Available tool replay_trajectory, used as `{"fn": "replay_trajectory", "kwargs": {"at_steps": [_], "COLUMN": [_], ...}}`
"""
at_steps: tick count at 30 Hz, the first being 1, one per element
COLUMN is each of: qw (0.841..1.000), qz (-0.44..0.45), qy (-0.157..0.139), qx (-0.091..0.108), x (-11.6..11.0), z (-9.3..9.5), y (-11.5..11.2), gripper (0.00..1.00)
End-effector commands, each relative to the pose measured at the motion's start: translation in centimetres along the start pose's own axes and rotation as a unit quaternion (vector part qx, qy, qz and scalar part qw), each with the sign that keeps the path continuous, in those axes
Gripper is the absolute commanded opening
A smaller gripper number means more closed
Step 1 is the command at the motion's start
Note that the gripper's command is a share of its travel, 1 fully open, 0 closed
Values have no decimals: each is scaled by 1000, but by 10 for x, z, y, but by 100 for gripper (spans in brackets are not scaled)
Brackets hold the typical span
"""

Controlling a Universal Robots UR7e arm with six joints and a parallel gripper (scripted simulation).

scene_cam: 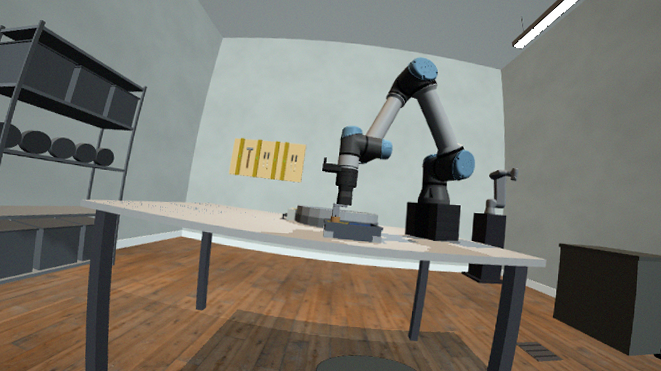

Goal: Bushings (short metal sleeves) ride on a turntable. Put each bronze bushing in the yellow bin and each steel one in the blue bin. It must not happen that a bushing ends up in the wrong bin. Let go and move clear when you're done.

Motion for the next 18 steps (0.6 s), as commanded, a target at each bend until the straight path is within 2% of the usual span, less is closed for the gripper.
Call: {"fn": "replay_trajectory", "kwargs": {"at_steps": [1, 18], "qw": [1000, 1000], "qz": [0, 0], "qy": [1, 1], "qx": [0, 0], "x": [1, 1], "z": [3, 11], "y": [0, 0], "gripper": [0, 0]}}
Point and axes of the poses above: the point where the finger pads meet when closed, its own z axis out along the fingers, its own y axis across the jaws, x = y × z, the point moved 1 cm from there along -z, back along the fingers, and after that the axes turned 2 degrees about -z, right-handed, at the moved point
